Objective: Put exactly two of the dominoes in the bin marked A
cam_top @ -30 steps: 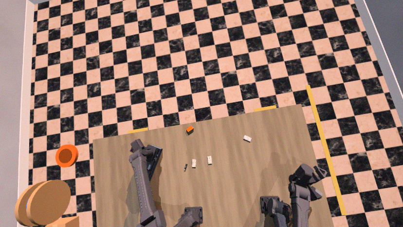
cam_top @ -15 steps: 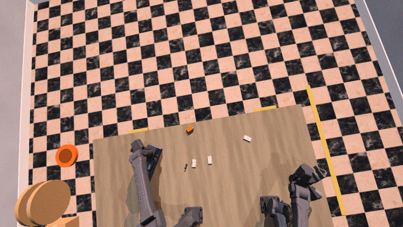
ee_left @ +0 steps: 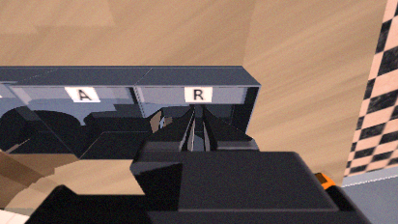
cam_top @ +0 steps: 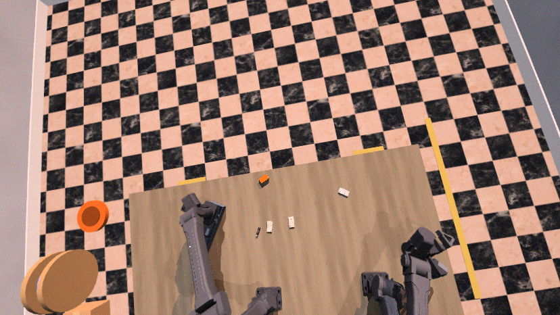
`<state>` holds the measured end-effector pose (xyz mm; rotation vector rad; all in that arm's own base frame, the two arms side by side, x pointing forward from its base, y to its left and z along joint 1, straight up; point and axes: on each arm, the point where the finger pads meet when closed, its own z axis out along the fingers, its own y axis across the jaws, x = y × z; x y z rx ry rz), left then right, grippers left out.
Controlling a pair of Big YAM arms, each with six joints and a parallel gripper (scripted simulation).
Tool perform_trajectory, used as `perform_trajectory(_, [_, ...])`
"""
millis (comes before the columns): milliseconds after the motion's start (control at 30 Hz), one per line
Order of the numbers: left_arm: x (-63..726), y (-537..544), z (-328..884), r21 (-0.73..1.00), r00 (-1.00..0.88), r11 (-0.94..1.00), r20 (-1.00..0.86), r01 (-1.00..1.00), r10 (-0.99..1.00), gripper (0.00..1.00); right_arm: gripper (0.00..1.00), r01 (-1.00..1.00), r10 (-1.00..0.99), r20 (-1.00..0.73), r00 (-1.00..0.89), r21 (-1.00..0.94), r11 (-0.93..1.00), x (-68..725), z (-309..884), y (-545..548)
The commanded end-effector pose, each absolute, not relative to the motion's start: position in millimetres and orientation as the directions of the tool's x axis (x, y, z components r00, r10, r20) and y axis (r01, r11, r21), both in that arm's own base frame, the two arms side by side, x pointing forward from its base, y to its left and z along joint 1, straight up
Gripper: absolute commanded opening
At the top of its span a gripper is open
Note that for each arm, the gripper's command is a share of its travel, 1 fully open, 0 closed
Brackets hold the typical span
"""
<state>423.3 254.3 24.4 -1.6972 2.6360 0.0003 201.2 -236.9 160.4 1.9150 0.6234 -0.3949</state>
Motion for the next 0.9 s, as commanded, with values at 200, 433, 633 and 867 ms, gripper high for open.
perform_trajectory(200, [421.6,257.3,26.8,-0.015,-0.416,0.416,-0.021,-0.909,-0.909,0.09,1.00,0.578,0.236,-0.527,0.816,0.746,-0.330,201.0,163.4,-239.2])
perform_trajectory(433, [417.5,254.8,41.3,-0.009,-0.416,0.416,-0.012,-0.909,-0.909,0.09,1.00,0.578,0.236,-0.527,0.816,0.746,-0.330,201.0,163.4,-239.2])
perform_trajectory(633, [434.9,265.4,64.0,-0.035,-0.415,0.417,-0.051,-0.908,-0.909,0.09,1.00,0.578,0.236,-0.527,0.816,0.746,-0.330,201.0,163.4,-239.2])
perform_trajectory(867, [436.7,266.5,73.4,-0.036,-0.415,0.417,-0.053,-0.908,-0.908,0.09,1.00,0.578,0.236,-0.527,0.816,0.746,-0.330,201.0,163.4,-239.2])
